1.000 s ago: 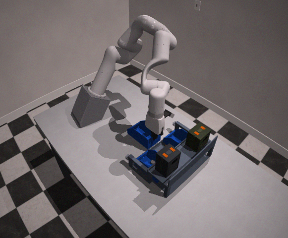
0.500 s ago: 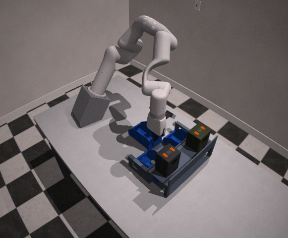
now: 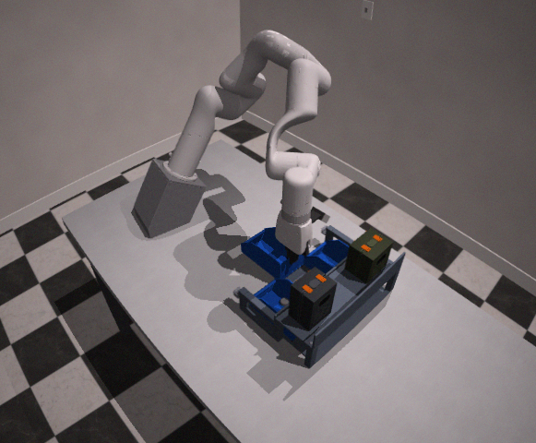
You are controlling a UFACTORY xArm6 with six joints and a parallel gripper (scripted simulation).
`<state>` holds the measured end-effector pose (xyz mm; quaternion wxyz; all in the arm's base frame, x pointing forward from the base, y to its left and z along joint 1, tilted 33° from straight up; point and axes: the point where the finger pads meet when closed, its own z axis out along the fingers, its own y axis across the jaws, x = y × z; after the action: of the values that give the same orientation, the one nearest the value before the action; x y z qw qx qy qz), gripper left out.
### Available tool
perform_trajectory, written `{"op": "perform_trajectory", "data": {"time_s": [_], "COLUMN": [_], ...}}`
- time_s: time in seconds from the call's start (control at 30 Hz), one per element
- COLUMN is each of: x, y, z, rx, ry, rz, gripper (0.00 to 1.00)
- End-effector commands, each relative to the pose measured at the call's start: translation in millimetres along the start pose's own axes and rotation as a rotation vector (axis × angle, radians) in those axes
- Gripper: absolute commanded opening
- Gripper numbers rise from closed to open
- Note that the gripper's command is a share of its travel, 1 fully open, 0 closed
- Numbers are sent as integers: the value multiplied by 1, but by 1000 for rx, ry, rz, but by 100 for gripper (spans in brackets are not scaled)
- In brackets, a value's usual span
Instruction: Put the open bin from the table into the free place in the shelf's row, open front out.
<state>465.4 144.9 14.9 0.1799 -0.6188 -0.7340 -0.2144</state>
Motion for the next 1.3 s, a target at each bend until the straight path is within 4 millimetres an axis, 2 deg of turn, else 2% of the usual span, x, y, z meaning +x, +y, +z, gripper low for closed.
{"op": "perform_trajectory", "data": {"time_s": [0.0,0.17,0.33,1.27], "x": [0,0,0,0], "y": [2,2,12,12], "z": [-1,-1,-1,0], "rx": [-3,-3,-3,-3], "ry": [0,0,0,0], "rz": [-1,-1,-1,-1], "gripper": [0,0,0,0]}}
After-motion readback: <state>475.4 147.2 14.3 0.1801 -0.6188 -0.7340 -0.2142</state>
